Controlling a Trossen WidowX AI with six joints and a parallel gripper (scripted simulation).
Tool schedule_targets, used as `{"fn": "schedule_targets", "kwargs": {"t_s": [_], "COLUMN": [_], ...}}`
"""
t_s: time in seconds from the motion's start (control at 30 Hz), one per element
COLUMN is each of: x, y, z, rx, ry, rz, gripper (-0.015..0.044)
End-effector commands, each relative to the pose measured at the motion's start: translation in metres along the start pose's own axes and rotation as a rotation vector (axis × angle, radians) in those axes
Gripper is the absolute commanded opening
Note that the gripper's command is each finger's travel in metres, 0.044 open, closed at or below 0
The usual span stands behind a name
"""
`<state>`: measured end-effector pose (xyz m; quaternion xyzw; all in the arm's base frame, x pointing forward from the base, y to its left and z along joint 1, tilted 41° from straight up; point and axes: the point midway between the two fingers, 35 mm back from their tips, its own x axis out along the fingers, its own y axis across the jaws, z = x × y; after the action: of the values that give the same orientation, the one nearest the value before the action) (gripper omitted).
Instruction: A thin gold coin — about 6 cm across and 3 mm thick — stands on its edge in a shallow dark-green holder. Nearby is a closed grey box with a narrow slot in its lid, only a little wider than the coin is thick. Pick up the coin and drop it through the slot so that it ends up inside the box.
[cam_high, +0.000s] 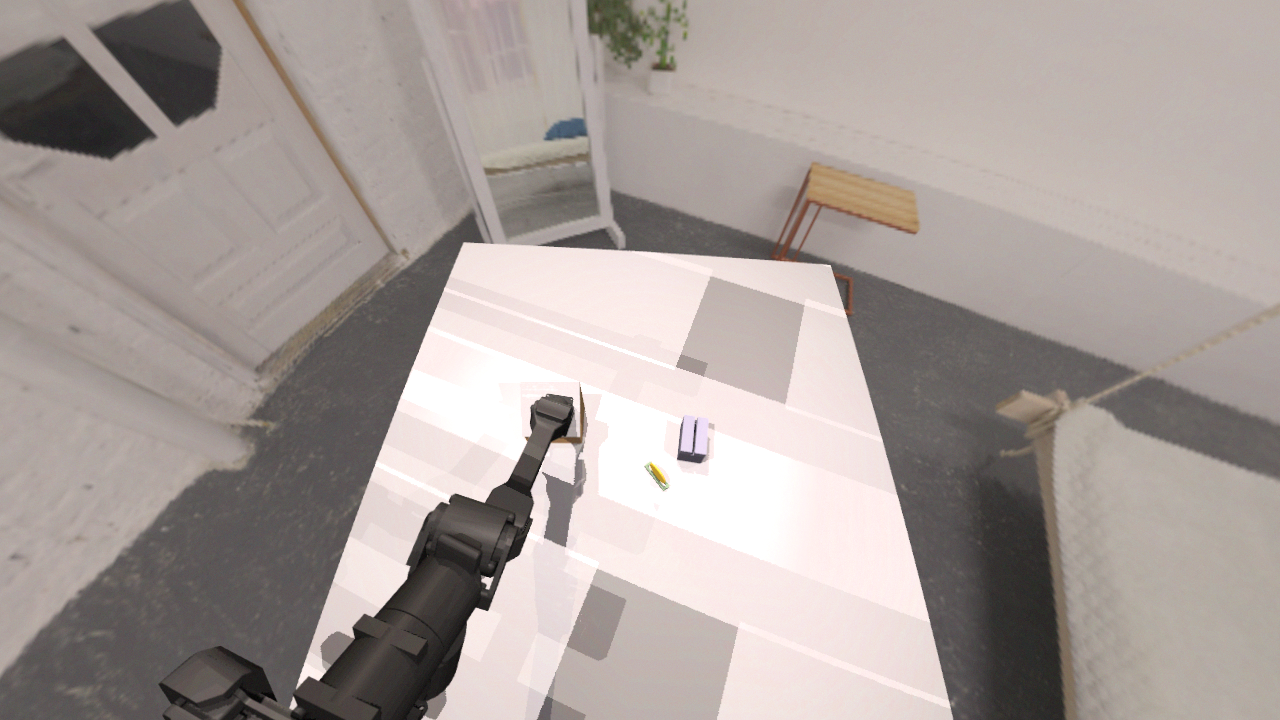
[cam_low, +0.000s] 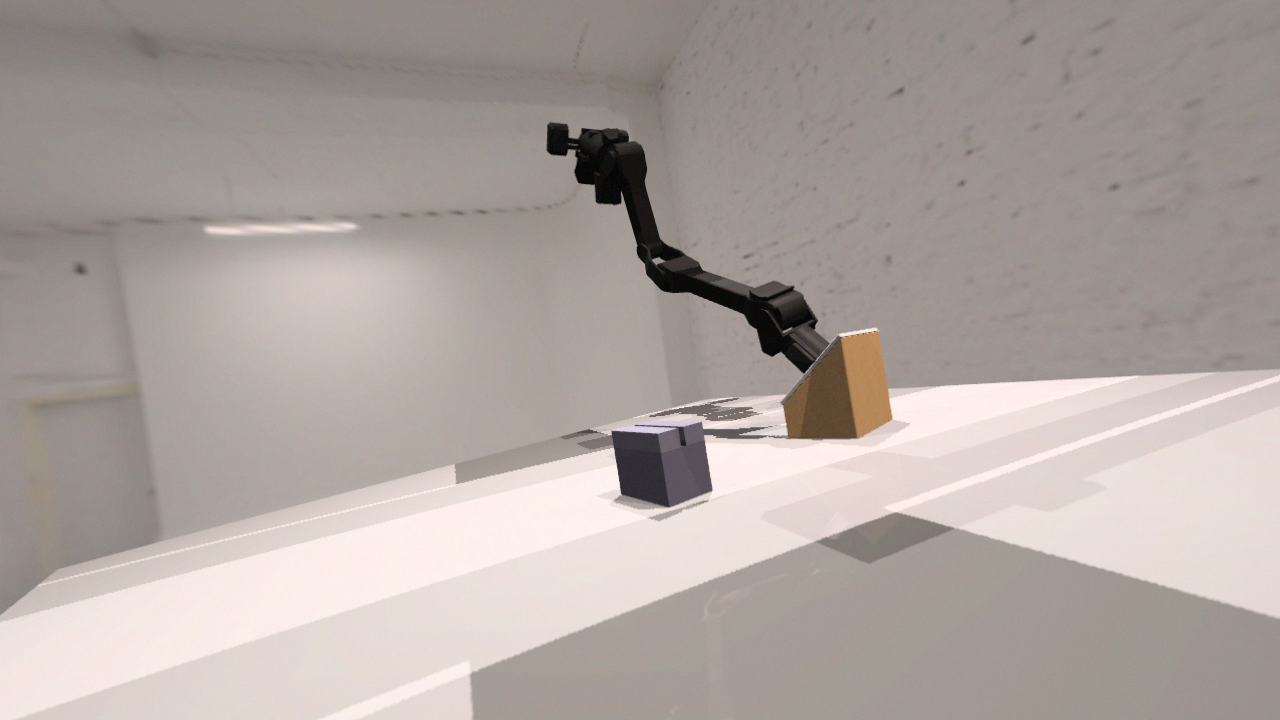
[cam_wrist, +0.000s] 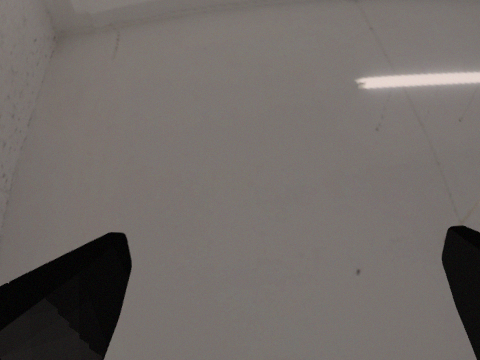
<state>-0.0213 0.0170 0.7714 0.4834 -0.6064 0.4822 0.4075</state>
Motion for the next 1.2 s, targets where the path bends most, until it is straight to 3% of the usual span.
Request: {"fn": "schedule_targets", "kwargs": {"t_s": [0.0, 0.27, 0.7, 0.93, 1.17], "x": [0.000, -0.031, -0.102, -0.190, -0.297], "y": [0.000, -0.027, -0.092, -0.152, -0.209], "z": [-0.001, -0.080, -0.157, -0.199, -0.207], "rx": [0.000, 0.015, -0.010, -0.061, -0.155], "ry": [0.004, 0.284, 0.618, 0.865, 1.076], "rz": [-0.001, -0.103, -0.374, -0.648, -0.971], "gripper": [0.0374, 0.0164, 0.0161, 0.0161, 0.0161]}}
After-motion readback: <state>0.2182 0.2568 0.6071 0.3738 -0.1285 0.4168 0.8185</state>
